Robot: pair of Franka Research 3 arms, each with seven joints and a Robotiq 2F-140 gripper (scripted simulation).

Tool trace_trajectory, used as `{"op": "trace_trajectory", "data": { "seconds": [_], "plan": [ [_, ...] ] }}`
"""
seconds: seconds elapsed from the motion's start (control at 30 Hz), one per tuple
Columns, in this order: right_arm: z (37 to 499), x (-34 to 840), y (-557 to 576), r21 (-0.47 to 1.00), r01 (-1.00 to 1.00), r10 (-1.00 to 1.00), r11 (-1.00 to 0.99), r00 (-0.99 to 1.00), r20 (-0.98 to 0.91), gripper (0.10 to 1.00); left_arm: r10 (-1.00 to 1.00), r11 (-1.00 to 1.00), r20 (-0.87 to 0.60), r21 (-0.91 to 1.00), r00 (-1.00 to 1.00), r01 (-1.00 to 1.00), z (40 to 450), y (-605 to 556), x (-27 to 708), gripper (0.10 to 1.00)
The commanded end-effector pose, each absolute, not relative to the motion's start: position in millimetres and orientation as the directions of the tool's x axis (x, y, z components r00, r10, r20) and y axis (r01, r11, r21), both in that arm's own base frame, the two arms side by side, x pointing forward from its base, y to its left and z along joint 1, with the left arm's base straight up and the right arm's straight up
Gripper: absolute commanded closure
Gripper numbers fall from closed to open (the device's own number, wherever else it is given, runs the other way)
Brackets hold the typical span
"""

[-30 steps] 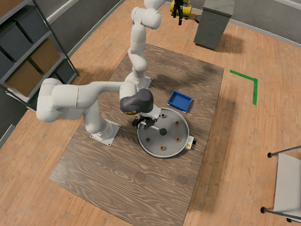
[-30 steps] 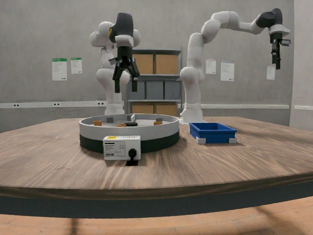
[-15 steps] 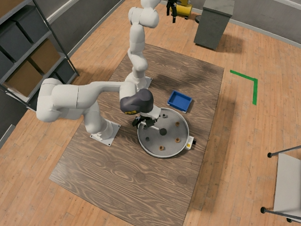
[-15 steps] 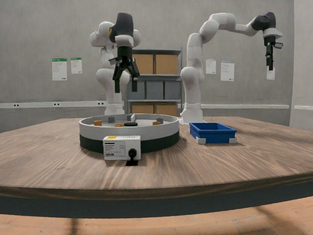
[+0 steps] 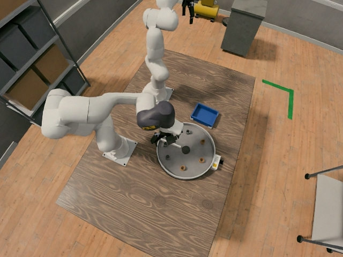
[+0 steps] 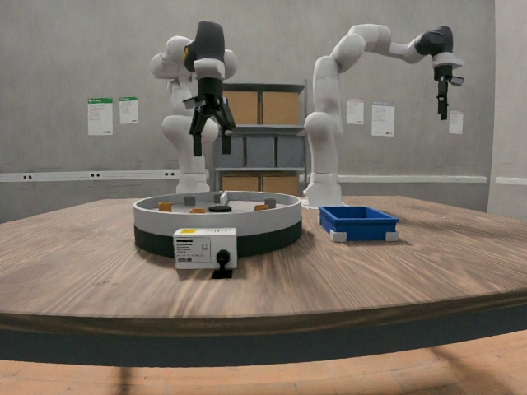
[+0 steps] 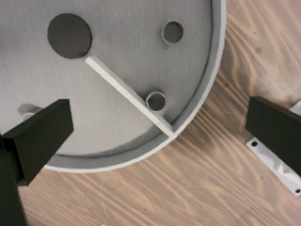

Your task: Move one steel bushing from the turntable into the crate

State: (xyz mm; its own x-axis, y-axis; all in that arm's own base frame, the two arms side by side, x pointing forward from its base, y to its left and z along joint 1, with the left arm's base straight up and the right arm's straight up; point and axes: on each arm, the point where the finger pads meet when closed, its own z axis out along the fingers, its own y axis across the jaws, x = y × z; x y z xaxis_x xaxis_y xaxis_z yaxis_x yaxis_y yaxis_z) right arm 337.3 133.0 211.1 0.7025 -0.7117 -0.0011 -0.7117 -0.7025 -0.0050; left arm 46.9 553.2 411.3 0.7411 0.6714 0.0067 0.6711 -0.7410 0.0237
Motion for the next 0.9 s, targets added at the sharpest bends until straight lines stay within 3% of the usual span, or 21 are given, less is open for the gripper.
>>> {"op": "trace_trajectory", "data": {
  "seconds": [0.0, 0.87],
  "plan": [
    [210.5, 335.9, 131.6, 0.0, -0.706, -0.706, -0.708, 0.708, 0.0, 0.098, 0.677, -0.736, 0.002, 0.005, 0.736, 0.677, 412.7, 554.7, 27.0, 0.098],
    [211.2, 337.3, 133.0, -0.005, -0.712, -0.712, -0.703, 0.703, -0.001, 0.098, 0.683, -0.73, 0.0, 0.0, 0.73, 0.683, 413.0, 554.2, 18.6, 0.098]
  ]
}}
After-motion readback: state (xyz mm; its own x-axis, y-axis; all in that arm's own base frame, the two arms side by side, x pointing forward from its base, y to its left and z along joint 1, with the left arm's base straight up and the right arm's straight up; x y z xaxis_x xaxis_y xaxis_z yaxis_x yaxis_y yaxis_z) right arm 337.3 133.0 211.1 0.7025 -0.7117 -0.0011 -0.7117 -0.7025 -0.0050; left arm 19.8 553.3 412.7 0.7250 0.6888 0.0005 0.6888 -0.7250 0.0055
